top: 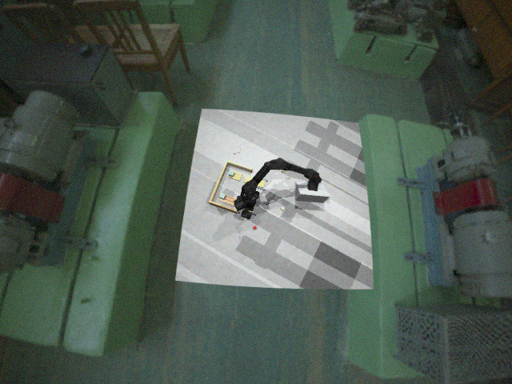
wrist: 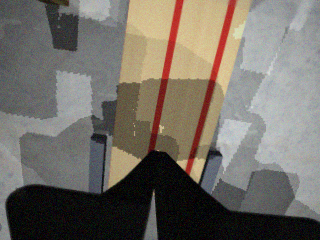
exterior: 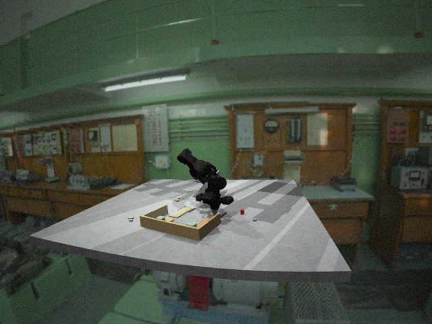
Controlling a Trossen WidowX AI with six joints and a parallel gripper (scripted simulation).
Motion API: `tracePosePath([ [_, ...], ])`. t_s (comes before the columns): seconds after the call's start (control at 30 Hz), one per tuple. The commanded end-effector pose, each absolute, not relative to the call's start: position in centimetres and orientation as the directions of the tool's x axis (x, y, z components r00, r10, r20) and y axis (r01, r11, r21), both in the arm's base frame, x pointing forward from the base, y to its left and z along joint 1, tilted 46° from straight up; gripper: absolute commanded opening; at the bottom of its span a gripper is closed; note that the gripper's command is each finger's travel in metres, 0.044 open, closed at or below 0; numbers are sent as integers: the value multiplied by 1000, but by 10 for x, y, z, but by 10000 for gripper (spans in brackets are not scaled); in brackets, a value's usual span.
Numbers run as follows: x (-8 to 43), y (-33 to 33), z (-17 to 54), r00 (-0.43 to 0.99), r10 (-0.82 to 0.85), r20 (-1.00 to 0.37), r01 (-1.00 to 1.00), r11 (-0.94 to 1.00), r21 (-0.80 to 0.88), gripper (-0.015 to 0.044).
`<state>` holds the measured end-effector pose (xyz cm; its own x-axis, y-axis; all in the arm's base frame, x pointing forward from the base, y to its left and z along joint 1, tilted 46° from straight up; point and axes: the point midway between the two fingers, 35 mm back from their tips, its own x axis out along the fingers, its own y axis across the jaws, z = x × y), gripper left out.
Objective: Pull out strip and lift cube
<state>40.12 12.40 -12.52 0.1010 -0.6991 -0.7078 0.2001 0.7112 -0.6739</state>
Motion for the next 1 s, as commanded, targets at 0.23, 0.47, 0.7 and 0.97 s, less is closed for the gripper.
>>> tracePosePath([
  [0.23,401,122,-126,103,-703,-704,196,708,-678,0],
  [0.47,402,121,-127,103,-703,-704,196,708,-678,0],
  [0.7,402,121,-127,103,-703,-704,196,708,-678,0],
  [0.97,402,120,-128,103,-703,-704,196,708,-678,0],
])
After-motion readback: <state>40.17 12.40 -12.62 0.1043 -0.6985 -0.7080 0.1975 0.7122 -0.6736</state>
